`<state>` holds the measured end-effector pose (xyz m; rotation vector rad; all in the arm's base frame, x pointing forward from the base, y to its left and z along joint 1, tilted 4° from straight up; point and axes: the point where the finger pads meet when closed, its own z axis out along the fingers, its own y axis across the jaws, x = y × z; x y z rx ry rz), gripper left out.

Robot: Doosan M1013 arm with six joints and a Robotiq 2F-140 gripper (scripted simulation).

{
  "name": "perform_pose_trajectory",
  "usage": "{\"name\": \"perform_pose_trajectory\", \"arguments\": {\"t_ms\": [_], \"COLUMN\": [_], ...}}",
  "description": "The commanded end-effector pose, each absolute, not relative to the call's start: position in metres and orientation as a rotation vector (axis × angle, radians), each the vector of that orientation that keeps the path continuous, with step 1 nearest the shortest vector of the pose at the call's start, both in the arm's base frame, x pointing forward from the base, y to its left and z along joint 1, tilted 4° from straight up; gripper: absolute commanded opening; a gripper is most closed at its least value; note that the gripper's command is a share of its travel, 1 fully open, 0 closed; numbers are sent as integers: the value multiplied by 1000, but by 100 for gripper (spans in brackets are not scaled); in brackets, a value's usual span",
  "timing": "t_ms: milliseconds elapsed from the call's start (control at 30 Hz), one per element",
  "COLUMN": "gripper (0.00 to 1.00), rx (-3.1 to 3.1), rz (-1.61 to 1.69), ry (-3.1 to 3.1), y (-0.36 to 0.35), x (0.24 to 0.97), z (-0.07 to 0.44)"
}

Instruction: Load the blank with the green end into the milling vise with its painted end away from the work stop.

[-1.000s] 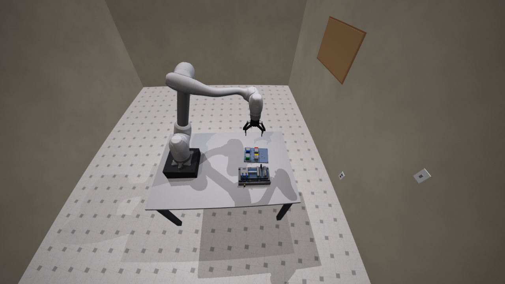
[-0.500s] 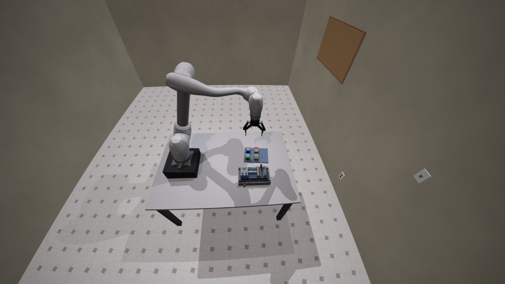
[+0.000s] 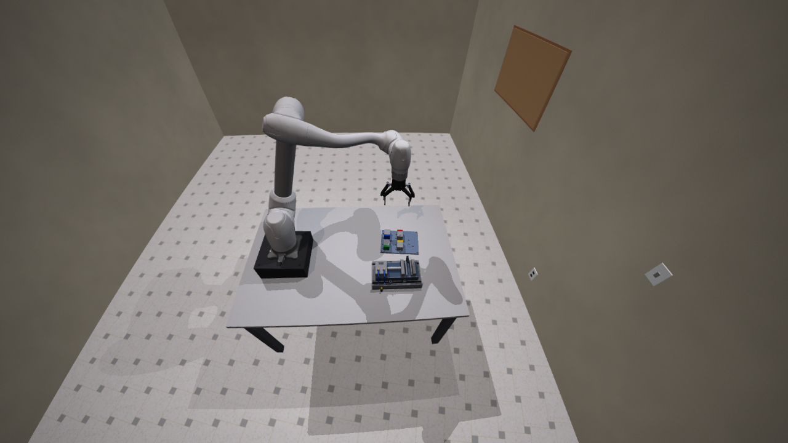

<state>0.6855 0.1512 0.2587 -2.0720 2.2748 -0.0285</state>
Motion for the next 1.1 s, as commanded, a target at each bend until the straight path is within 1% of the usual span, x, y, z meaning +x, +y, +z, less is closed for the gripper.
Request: {"name": "perform_pose_trajectory", "arguments": {"t_ms": [0,1067], "gripper": [100,100], "rx": [-2072,-2072], "rz": [-28,-28], "ry": [2275,2274], "y": [151,138], "x": [685,683], "z": [259,258]}}
